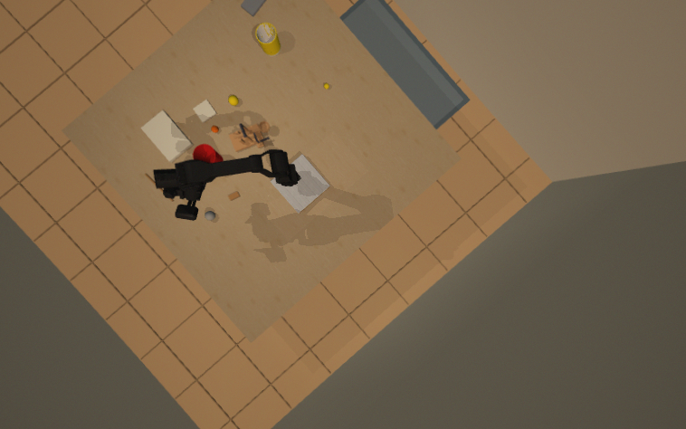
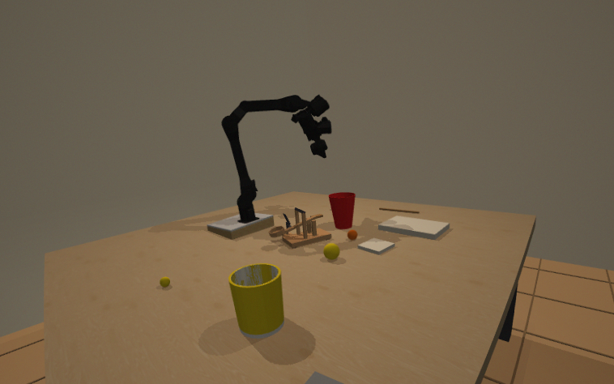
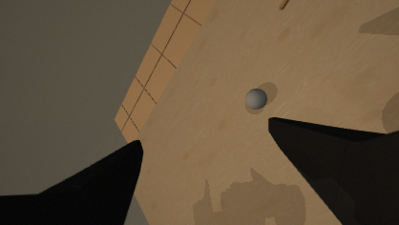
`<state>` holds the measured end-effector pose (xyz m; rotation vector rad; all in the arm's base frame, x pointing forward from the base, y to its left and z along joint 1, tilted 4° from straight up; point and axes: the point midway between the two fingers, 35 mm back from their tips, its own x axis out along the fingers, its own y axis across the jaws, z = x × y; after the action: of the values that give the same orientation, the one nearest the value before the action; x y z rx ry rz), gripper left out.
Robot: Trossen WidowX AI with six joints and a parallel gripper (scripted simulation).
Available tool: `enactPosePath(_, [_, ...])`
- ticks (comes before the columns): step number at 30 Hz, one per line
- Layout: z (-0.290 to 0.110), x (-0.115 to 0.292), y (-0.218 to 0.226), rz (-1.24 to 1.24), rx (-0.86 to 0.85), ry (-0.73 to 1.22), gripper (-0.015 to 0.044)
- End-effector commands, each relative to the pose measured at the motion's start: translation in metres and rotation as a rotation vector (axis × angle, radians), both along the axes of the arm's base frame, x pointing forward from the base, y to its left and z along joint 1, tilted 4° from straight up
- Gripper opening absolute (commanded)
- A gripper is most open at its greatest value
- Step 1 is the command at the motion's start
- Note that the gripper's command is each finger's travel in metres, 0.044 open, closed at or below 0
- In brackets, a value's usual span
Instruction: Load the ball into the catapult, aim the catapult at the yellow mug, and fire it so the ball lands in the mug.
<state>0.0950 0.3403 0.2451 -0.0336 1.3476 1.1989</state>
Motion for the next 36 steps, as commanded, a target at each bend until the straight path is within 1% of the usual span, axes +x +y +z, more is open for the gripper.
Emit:
enactPosePath(1, [-0.023,0.037,-0.015,-0.020,-0.070,-0.089,0.0440])
enactPosePath(10, [-0.057,0.101,-0.058,-0.012,-0.214,-0.250,0.0440])
enactPosePath(15, [-0.078,0.138,-0.097,0.067,-0.331,-0.345,0.0440])
enactPosePath(20, [-0.097,0.167,-0.142,0.172,-0.449,-0.398,0.0440])
enactPosePath(27, [-0.119,0.192,-0.206,0.346,-0.586,-0.406,0.0440])
enactPosePath(31, [-0.129,0.195,-0.245,0.454,-0.642,-0.382,0.0440])
enactPosePath(36, [-0.130,0.194,-0.252,0.472,-0.650,-0.377,0.0440])
